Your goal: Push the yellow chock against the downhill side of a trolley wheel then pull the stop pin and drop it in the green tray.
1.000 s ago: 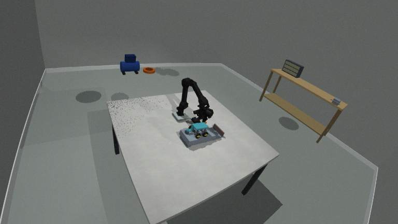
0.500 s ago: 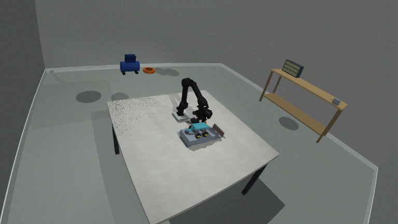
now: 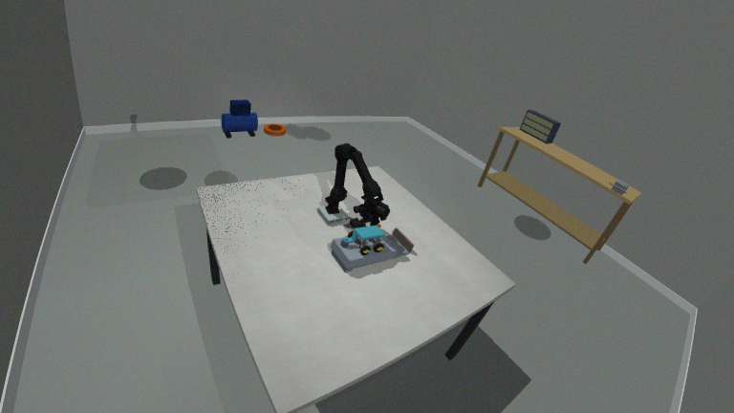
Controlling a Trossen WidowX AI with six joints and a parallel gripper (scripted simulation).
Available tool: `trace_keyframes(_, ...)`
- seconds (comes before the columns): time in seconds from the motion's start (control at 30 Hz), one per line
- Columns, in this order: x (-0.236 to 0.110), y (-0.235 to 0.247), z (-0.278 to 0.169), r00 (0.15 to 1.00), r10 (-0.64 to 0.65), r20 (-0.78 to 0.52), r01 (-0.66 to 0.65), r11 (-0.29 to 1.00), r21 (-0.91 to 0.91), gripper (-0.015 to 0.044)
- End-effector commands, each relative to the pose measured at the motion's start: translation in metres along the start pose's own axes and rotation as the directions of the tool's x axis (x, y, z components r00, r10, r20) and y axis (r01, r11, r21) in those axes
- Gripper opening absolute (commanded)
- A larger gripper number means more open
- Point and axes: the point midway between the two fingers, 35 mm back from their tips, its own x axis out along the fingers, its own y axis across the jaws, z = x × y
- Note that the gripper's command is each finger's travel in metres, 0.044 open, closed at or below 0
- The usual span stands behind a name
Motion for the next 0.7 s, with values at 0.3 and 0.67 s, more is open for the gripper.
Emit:
trace_keyframes(0.3, 0.0052, 0.0068, 0.0015, 1.0, -0.004, 0.005, 0.004, 1.0, -0.006, 0.019)
trace_keyframes(0.67, 0.0044, 0.0075, 0.0001, 1.0, 0.0, -0.001, 0.0, 1.0, -0.001, 0.034)
